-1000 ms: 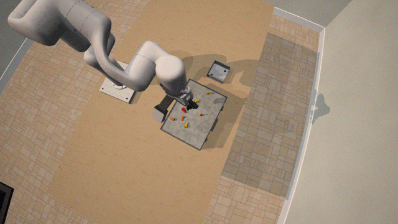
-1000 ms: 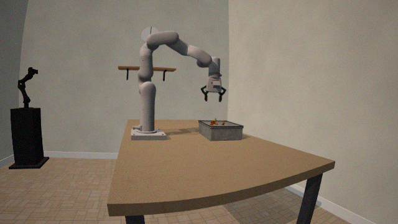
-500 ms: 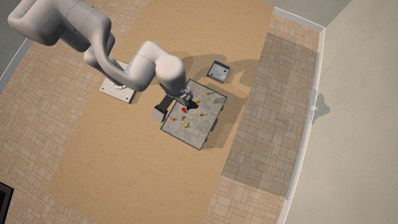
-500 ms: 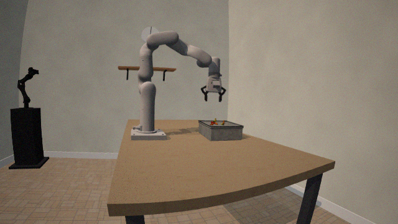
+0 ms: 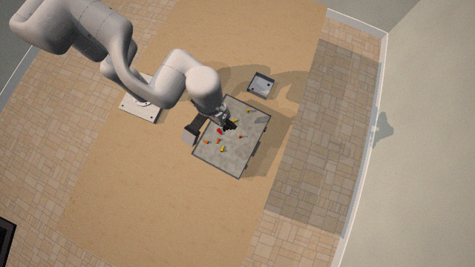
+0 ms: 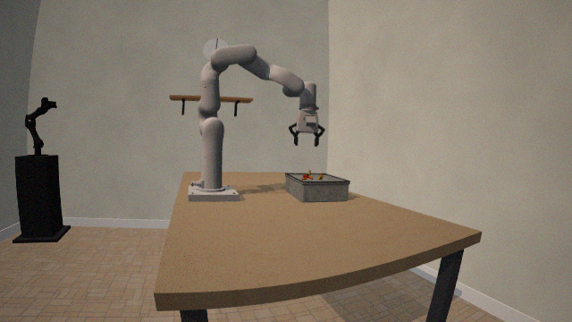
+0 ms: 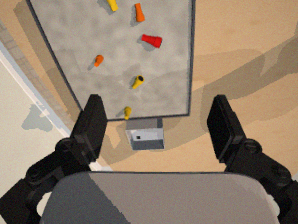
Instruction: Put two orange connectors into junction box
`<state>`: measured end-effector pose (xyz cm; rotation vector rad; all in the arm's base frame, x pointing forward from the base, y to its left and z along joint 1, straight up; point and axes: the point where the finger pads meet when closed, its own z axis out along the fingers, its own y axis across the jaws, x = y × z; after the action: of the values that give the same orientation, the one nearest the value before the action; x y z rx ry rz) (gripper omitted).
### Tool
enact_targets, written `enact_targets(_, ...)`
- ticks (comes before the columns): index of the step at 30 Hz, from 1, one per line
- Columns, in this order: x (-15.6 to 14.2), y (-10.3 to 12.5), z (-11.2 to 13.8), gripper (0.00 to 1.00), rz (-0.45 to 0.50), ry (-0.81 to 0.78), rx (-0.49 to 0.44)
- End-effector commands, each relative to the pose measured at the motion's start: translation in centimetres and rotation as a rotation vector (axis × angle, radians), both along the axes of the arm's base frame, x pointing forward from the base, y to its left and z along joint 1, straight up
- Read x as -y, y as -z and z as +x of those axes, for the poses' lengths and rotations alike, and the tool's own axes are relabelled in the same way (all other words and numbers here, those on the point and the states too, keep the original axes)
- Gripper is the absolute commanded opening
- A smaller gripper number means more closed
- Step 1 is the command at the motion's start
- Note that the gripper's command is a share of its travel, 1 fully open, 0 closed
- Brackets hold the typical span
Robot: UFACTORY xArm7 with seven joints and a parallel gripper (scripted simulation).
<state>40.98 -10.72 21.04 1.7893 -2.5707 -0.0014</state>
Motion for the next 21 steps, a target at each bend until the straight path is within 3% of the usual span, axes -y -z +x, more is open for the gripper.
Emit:
enact_targets(1,0.02,-0.17,0.11,1.00,-0.001,0.000,0.004)
enact_targets(21,-0.50,0.21,0.76,1.00,-0.002,-0.021,0.004)
